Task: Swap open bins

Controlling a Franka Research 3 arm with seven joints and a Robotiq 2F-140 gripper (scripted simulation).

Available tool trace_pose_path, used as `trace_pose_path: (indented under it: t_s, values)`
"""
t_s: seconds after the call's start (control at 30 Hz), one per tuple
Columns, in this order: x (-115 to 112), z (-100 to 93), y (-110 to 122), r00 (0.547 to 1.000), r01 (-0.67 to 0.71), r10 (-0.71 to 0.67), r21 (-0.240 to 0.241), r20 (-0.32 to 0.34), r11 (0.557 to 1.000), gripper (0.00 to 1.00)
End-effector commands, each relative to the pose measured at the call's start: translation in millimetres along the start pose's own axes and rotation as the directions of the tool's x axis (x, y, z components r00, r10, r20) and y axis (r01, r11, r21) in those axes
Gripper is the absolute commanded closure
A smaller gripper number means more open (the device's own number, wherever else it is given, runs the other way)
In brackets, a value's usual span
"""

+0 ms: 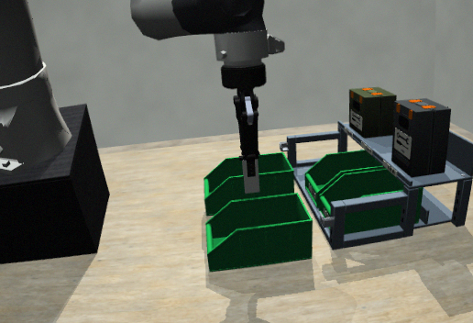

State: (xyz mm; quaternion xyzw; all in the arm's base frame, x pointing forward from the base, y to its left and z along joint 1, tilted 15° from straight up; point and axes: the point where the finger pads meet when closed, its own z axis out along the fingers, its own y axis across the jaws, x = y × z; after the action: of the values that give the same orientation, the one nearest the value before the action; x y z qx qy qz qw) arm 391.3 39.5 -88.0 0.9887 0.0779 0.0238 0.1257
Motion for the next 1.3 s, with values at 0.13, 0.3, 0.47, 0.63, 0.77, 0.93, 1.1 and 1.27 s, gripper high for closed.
trace_pose_path:
  t_s: [0.13,0.3,0.47,0.63,0.77,0.93,1.1,1.27]
  values:
    - [0.5,-2.5,-0.4,1.000,0.004,-0.004,0.001,-0.001,1.000,1.00]
    - [0.5,-2.6,-0.4,1.000,0.004,-0.004,0.001,-0.001,1.000,1.00]
    - [0.5,-2.6,-0.4,1.000,0.004,-0.004,0.001,-0.001,1.000,1.00]
    - [0.5,-2.6,-0.5,1.000,0.004,-0.004,0.001,-0.001,1.000,1.00]
    - [0.1,-2.4,-5.7,1.000,0.004,-0.004,0.001,-0.001,1.000,1.00]
    - [-1.9,-1.7,-31.1,1.000,0.004,-0.004,0.001,-0.001,1.000,1.00]
    - [-5.4,-0.5,-74.0,1.000,0.004,-0.004,0.001,-0.001,1.000,1.00]
    - [-7.6,0.2,-100.4,1.000,0.004,-0.004,0.001,-0.001,1.000,1.00]
